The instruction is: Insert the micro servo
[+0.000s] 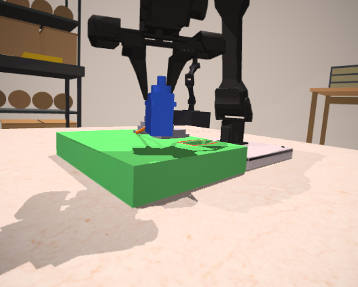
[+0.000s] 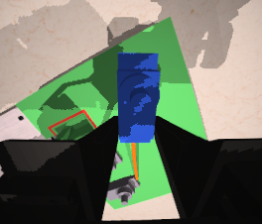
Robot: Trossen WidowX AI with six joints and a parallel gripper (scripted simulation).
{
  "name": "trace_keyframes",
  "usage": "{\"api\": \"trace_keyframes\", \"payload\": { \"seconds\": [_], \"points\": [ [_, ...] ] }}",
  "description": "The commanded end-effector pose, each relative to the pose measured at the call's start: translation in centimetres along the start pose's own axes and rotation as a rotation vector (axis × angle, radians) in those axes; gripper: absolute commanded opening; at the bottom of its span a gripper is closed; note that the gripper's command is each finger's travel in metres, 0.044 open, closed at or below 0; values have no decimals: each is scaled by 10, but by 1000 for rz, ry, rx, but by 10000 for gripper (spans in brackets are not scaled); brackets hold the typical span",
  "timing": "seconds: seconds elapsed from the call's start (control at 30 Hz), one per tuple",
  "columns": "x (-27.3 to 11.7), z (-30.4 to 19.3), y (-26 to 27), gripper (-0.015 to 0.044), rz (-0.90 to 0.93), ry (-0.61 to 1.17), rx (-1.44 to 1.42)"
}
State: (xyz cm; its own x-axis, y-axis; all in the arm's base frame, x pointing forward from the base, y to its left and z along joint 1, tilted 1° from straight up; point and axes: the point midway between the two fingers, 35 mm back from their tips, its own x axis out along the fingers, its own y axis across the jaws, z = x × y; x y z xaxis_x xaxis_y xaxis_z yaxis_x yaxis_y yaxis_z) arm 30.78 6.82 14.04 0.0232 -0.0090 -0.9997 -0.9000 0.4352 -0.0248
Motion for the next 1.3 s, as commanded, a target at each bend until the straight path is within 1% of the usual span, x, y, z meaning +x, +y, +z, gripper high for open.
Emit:
{"api": "trace_keyframes", "payload": {
  "seconds": [0.0,1.27],
  "points": [
    [-3,-1,1,0,-9,-5,0],
    [-3,-11,14,0,-8,-4,0]
  ]
}}
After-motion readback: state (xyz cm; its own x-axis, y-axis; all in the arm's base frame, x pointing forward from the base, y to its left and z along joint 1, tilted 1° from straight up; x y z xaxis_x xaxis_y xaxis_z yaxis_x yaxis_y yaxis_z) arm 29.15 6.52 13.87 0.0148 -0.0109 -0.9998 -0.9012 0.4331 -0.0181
